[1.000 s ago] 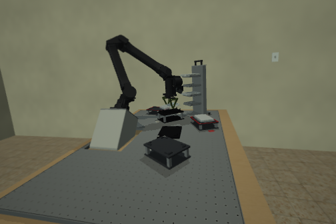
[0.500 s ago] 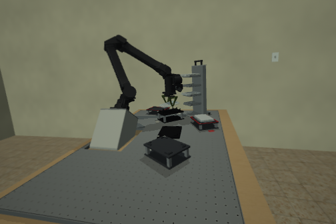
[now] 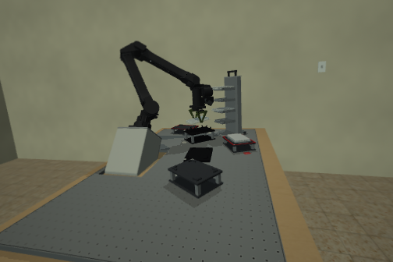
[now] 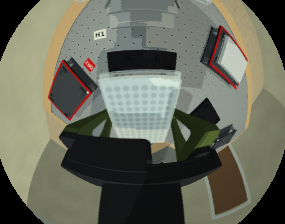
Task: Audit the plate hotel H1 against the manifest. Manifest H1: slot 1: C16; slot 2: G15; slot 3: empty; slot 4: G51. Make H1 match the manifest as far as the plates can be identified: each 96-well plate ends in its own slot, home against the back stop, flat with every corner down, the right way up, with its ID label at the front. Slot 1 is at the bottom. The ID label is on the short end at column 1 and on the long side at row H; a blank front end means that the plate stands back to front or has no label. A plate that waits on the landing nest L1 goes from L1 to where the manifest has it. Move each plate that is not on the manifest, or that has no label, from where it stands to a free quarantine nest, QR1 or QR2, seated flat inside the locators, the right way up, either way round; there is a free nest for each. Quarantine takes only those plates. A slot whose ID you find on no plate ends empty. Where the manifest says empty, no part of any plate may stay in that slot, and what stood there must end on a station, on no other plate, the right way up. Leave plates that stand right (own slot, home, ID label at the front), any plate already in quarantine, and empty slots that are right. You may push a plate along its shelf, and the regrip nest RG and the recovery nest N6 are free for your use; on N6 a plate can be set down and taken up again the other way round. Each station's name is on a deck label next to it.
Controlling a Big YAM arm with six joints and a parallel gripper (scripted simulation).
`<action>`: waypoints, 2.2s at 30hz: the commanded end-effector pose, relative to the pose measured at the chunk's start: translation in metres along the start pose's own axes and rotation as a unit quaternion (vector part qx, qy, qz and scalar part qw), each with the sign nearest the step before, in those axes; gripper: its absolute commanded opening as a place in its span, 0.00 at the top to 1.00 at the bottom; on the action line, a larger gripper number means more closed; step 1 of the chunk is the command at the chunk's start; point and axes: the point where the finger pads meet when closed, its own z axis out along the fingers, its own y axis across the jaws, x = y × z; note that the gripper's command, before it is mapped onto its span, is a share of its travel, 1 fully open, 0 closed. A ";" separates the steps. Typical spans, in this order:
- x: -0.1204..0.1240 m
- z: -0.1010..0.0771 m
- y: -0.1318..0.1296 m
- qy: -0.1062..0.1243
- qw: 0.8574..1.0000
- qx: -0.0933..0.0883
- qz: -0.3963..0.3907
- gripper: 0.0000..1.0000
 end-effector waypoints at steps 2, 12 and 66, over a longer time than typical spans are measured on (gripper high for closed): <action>-0.025 -0.025 0.002 -0.027 1.000 0.003 -0.009 0.14; -0.023 -0.030 0.000 -0.022 1.000 0.003 -0.007 0.14; -0.001 -0.130 -0.021 -0.005 0.998 0.001 0.056 0.14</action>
